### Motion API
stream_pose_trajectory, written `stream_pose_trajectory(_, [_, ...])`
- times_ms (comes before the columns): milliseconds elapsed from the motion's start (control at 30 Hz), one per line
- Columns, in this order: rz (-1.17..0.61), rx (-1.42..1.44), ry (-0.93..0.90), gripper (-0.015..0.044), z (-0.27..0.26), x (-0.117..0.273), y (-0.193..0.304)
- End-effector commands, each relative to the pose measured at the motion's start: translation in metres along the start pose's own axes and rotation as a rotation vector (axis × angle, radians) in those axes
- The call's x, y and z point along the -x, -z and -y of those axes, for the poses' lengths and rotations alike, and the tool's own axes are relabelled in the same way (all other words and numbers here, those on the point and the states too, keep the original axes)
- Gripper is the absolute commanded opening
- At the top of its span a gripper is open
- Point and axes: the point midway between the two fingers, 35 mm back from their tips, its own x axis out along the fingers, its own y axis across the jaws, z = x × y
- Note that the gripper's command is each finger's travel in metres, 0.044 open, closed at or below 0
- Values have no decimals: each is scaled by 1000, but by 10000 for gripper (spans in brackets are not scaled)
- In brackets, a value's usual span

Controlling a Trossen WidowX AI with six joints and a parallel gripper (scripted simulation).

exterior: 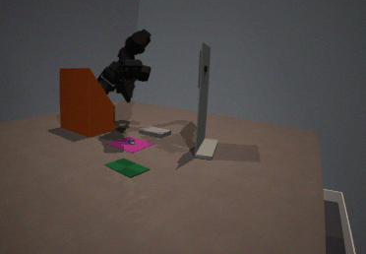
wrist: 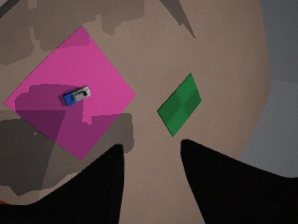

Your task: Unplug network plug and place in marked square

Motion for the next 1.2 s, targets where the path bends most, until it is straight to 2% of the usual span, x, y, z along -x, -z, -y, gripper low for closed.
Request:
stream_pose_trajectory(0, [2,3,3,156,10,11,-1])
stream_pose_trajectory(700, [13,10,9,156,41,69,-1])
stream_pose_trajectory(1067, [13,10,9,440,41,69,-1])
stream_pose_trajectory(1167, [13,10,9,440,41,69,-1])
